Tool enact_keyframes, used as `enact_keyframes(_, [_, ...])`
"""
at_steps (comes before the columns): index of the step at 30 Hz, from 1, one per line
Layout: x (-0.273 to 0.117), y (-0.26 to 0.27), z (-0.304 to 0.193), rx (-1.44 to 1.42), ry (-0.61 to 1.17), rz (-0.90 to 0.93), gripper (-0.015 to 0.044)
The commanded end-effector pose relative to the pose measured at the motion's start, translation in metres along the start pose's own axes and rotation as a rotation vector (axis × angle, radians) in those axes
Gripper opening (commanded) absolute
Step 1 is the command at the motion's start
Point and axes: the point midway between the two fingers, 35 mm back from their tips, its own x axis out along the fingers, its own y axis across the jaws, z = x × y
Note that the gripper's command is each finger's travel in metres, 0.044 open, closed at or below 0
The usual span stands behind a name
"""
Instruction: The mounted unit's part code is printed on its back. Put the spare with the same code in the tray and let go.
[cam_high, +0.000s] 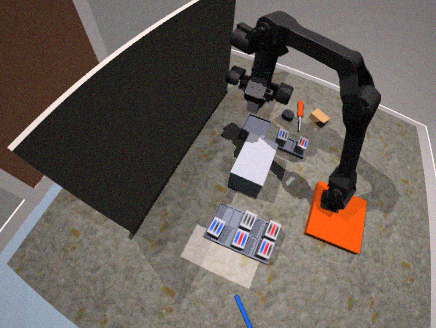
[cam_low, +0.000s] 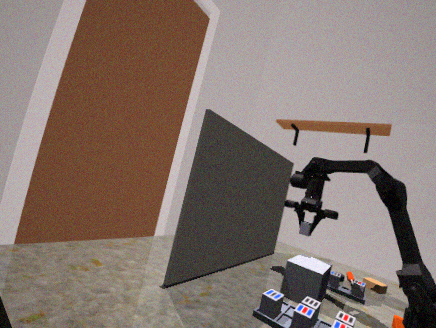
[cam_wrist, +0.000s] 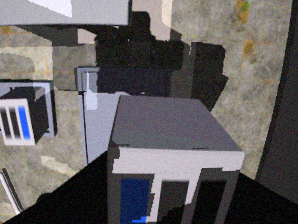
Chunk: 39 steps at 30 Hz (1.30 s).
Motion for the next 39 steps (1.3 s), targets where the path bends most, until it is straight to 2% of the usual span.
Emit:
enact_keyframes(1, [-0.001, 0.005, -0.023, -0.010, 0.000, -0.004, 0.0000])
enact_keyframes(7, [-0.001, 0.017, -0.053, -0.026, 0.000, 0.006, 0.0000])
enact_keyframes(39, [0.018, 0.014, -0.056, -0.027, 0.000, 0.006, 0.0000])
